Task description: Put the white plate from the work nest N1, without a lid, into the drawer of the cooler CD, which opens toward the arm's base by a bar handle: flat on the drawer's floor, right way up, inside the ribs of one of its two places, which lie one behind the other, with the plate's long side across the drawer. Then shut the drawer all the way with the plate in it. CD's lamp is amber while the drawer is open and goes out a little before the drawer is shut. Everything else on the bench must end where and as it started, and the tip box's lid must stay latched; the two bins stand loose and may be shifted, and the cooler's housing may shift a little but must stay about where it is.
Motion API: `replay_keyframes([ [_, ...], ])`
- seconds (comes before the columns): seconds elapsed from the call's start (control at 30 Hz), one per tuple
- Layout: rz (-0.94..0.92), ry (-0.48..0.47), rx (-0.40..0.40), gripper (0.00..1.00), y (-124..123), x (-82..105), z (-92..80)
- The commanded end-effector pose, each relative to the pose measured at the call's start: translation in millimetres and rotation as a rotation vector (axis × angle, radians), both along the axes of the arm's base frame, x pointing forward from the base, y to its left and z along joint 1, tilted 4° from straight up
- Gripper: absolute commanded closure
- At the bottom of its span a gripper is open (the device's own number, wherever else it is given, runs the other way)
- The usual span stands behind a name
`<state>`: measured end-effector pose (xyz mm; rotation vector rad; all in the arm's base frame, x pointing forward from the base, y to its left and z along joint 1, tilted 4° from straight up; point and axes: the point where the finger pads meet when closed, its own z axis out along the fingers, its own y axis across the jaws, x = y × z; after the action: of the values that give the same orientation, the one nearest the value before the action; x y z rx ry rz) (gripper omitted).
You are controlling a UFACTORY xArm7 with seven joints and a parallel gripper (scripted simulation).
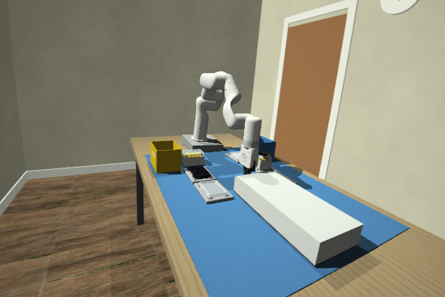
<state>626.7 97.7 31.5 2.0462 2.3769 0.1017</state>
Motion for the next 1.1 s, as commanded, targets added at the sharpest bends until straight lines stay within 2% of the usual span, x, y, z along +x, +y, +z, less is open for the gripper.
replay_keyframes([
  [0.0, -0.001, -0.019, 0.003, 1.0, 0.6, 5.6, 4.9],
  [0.57, -0.001, -0.019, 0.003, 1.0, 0.6, 5.6, 4.9],
  [1.07, -0.001, -0.019, 0.003, 1.0, -2.5, -15.7, 3.3],
])
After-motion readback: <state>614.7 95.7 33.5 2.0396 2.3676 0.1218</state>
